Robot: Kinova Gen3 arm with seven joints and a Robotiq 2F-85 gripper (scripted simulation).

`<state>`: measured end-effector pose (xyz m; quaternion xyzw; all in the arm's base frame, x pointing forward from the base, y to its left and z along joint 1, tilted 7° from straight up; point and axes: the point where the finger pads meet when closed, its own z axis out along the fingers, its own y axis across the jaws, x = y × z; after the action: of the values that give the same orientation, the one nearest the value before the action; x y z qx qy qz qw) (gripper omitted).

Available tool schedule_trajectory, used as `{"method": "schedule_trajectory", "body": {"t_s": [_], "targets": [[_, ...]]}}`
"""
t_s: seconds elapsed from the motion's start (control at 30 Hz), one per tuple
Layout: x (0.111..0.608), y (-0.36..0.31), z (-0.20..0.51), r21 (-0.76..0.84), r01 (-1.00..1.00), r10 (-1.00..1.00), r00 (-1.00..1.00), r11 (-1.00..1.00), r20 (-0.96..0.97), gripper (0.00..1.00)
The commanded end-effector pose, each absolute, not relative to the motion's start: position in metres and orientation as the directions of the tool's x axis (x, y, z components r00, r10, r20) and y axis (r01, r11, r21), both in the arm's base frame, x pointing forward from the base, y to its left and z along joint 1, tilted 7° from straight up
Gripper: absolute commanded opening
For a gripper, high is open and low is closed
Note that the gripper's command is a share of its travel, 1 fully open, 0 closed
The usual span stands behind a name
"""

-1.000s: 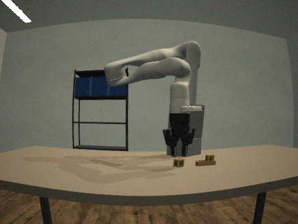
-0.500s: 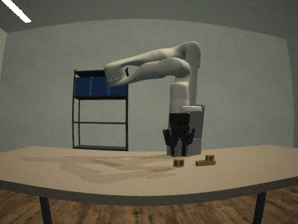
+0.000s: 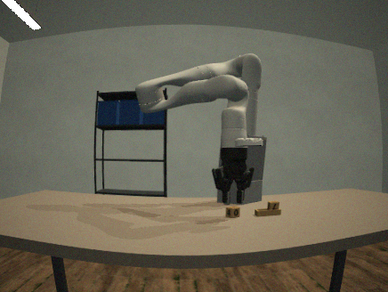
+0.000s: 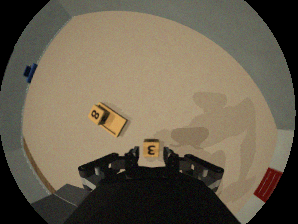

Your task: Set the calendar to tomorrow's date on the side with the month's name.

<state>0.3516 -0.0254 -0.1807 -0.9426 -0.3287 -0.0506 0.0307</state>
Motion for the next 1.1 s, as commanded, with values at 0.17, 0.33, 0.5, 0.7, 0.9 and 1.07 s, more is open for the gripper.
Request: {"method": "schedule_trajectory", "body": {"t_s": [0.17, 0.33, 0.5, 0.7, 0.9, 1.07], "targets": [[0.352, -0.026, -0.18, -0.023, 0.623, 0.616, 0.779, -0.782, 0.116, 0.46], [0.352, -0.026, -0.181, -0.023, 0.623, 0.616, 0.779, -0.782, 0.116, 0.46], [0.352, -0.025, -0.186, -0.023, 0.623, 0.616, 0.779, -0.782, 0.116, 0.46], [0.353, -0.024, -0.196, -0.024, 0.623, 0.616, 0.779, -0.782, 0.116, 0.46], [0.354, -0.024, -0.202, -0.024, 0.623, 0.616, 0.779, -0.782, 0.116, 0.46], [0.354, -0.023, -0.208, -0.023, 0.623, 0.616, 0.779, -0.782, 0.116, 0.46]]}}
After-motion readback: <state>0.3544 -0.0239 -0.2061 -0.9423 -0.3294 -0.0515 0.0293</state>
